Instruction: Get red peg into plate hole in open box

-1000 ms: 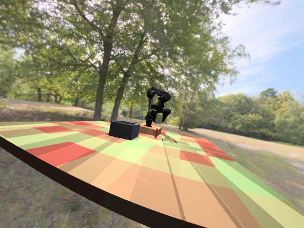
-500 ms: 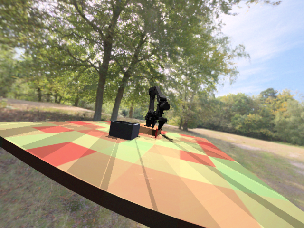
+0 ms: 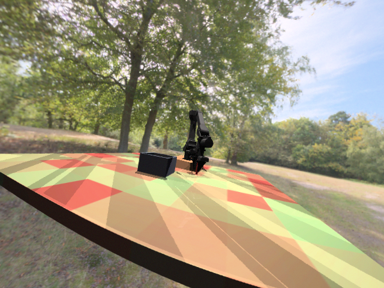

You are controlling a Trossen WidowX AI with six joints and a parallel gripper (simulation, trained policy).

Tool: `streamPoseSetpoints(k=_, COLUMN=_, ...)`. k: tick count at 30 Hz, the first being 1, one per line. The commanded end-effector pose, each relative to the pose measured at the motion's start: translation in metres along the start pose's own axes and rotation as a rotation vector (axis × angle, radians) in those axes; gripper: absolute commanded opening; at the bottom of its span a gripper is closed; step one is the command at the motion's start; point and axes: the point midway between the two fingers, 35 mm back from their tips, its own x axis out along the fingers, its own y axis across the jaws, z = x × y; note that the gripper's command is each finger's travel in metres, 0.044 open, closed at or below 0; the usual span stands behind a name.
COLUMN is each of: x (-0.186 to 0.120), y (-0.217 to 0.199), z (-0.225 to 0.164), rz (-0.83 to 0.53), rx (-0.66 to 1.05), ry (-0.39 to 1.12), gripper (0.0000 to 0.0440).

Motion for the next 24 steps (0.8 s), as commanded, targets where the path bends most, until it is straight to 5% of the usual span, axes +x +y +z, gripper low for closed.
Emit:
streamPoseSetpoints(k=1, x=0.004, y=-0.003, z=-0.002, rz=-0.015, rx=0.03, ry=0.023, gripper=0.0247)
streamPoseSetpoints(k=10, x=0.002, y=0.0, z=-0.002, rz=-0.037, rx=0.041, ry=0.085, gripper=0.001)
streamPoseSetpoints(k=24, x=-0.04, y=0.018, z=0.029, rz=0.031, rx=-0.068, ry=-0.036, gripper=0.0001)
